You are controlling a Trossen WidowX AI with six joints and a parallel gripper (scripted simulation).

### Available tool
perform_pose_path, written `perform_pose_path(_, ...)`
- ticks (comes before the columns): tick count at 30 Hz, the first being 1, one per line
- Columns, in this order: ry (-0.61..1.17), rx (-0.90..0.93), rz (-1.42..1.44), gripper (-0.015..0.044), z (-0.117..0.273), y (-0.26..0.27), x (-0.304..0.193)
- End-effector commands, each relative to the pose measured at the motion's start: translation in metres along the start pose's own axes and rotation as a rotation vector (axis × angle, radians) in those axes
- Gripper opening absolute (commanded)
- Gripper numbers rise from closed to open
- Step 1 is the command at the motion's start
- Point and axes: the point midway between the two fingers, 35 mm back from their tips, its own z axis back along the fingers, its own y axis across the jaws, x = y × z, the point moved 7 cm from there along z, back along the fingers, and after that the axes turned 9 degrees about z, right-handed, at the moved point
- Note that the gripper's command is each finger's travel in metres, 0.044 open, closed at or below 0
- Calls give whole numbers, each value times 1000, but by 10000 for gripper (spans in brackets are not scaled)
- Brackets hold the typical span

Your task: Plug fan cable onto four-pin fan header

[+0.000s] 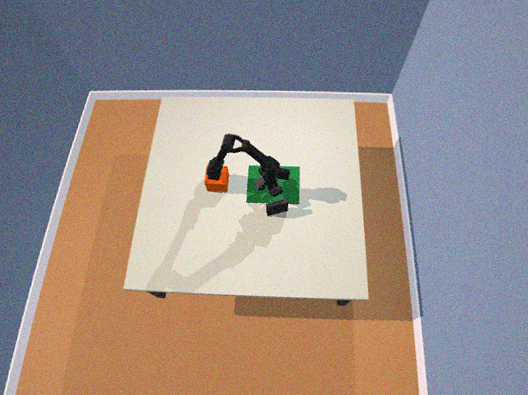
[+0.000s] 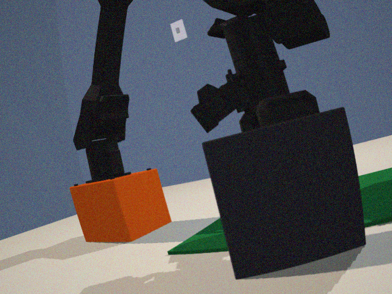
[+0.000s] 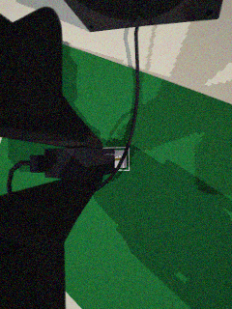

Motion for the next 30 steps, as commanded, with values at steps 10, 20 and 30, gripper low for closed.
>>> perform_pose_path(10,4,0,6,0,-1,1,-1)
perform_pose_path(20,4,0,5,0,-3,0,-1)
perform_pose_path(30,4,0,3,0,-5,0,0)
